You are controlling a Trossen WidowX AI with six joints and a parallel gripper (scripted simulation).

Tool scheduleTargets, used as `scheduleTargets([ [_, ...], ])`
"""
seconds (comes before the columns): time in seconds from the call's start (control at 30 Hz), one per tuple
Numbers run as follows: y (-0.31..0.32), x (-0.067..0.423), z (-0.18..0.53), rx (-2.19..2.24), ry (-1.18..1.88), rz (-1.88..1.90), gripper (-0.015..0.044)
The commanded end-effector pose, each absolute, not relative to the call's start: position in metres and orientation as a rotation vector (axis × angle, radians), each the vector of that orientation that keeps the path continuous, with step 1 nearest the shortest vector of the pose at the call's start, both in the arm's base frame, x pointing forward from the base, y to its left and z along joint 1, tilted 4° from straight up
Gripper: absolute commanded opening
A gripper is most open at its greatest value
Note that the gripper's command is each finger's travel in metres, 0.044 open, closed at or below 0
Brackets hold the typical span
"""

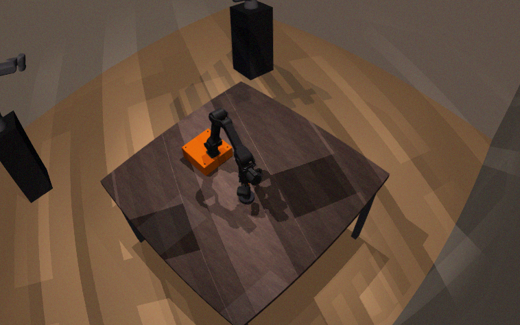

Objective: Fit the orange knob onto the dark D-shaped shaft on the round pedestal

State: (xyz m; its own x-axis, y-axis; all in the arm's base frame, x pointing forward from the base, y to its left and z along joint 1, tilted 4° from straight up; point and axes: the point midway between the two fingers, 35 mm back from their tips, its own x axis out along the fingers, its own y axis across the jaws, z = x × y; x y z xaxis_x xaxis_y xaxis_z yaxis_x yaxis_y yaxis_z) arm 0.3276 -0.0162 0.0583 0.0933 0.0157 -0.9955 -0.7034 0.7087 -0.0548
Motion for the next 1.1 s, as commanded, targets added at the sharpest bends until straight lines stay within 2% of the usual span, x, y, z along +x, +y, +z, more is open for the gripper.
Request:
scheduleTargets([
  [0.0, -0.0161, 0.3270, 0.0579, -0.624, 1.389, 0.592, 0.0000],
  [0.43, -0.0163, 0.3279, 0.0609, -0.791, 1.337, 0.743, 0.0000],
  [1.07, -0.0162, 0.3275, 0.0564, -0.791, 1.337, 0.743, 0.0000],
])
